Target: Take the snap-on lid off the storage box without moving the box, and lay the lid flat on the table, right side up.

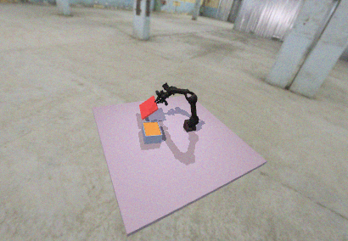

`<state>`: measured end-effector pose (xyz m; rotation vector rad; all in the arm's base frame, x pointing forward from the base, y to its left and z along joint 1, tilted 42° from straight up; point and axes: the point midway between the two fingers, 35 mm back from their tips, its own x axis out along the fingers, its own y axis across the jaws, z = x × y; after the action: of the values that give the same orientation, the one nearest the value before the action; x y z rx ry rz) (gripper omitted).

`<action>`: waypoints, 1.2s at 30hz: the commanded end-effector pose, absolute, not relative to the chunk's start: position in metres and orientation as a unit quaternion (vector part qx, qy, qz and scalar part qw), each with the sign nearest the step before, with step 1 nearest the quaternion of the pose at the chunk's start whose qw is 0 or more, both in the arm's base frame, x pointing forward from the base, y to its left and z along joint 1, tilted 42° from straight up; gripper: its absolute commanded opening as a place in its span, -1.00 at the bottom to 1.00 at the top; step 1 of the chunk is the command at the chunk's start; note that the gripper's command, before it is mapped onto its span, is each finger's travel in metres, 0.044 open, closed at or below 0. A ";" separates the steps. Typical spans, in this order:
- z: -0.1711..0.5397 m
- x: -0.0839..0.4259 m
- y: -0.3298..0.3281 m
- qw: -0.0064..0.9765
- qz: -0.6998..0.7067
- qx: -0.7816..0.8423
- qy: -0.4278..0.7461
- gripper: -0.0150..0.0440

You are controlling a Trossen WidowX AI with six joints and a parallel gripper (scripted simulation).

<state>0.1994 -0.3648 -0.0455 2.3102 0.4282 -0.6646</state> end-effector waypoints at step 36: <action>-0.068 0.205 -0.344 0.341 -0.252 0.891 0.162 -0.49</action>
<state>0.2048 -0.3471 -0.0665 2.3093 0.4263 -0.6616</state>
